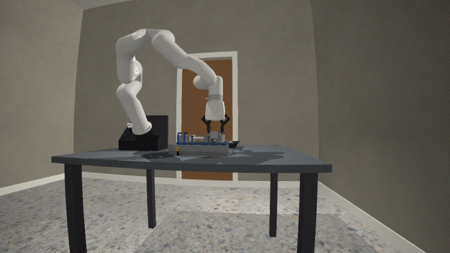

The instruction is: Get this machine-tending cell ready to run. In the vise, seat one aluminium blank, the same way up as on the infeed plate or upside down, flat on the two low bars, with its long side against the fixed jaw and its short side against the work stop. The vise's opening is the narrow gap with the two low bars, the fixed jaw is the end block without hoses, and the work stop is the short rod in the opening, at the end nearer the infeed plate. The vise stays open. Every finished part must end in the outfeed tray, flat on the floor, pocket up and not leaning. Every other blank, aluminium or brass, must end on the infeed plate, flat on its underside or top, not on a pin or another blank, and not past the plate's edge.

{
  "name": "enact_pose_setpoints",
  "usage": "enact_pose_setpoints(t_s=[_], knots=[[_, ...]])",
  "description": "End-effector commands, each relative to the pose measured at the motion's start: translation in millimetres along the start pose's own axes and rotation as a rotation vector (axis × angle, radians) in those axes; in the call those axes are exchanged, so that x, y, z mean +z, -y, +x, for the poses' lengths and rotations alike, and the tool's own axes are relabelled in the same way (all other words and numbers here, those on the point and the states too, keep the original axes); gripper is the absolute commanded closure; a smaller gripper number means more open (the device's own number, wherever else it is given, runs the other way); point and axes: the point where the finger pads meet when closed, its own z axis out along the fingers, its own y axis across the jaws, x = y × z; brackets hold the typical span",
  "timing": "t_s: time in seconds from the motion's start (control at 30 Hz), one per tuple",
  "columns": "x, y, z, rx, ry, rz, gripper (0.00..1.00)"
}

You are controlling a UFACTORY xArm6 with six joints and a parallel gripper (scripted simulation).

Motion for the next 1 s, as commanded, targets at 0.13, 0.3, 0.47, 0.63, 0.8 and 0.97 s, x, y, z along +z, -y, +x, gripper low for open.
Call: enact_pose_setpoints(t_s=[0.13,0.3,0.47,0.63,0.8,0.97], knots=[[-7.1,-1.2,-0.1,0.001,-0.001,-0.003,0.31],[-18.1,-1.2,-0.1,0.001,-0.001,-0.003,0.31],[-33.0,-1.1,-0.1,0.001,-0.001,-0.003,0.31],[-42.7,-1.1,-0.1,0.001,-0.001,-0.003,0.31],[-57.9,-1.1,-0.1,0.001,-0.001,-0.003,0.31],[-69.7,-1.0,-0.1,0.001,-0.001,-0.003,0.31]])
